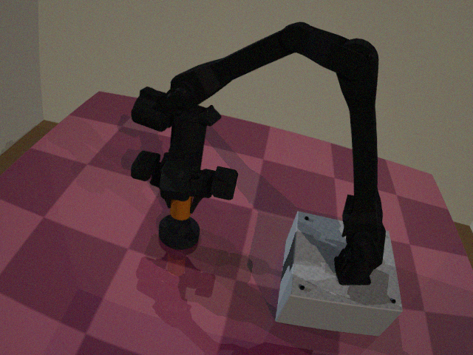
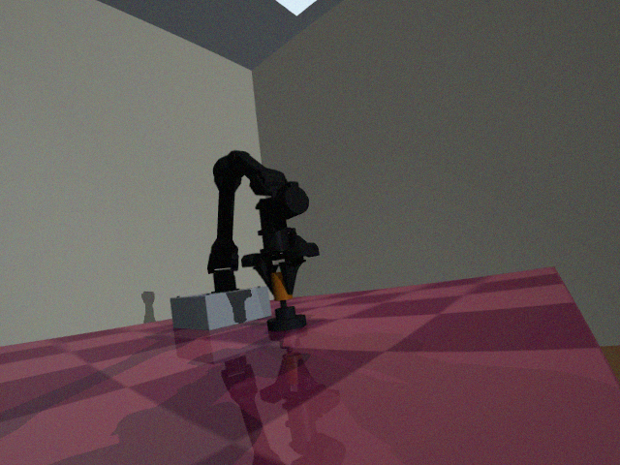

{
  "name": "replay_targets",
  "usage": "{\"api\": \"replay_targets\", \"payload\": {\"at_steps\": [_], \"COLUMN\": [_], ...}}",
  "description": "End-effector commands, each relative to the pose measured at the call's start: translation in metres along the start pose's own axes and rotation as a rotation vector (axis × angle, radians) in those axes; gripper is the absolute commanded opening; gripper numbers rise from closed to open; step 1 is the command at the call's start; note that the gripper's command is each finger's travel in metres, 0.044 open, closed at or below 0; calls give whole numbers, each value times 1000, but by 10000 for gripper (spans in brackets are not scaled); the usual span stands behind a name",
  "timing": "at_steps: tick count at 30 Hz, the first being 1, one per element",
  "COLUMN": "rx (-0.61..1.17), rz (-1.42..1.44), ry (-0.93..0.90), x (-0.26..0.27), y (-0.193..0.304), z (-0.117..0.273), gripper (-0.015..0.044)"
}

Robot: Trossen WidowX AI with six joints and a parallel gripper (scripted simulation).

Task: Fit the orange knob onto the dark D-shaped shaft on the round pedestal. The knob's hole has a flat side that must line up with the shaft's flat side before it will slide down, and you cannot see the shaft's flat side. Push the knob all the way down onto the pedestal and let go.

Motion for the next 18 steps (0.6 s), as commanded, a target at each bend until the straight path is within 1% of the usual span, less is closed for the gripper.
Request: {"api": "replay_targets", "payload": {"at_steps": [1, 4, 18], "rx": [-1, -2, -4], "rz": [-773, -983, -1620], "ry": [6, 6, 6], "x": [2, 2, -1], "y": [0, 0, 1], "z": [-1, 0, 4], "gripper": [0, 0, 0]}}
Point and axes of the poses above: the point midway between the two fingers, 35 mm back from their tips, its own z axis back along the fingers, its own x axis across the jaws, y = z × x, the point moved 4 cm from there along z, back along the fingers
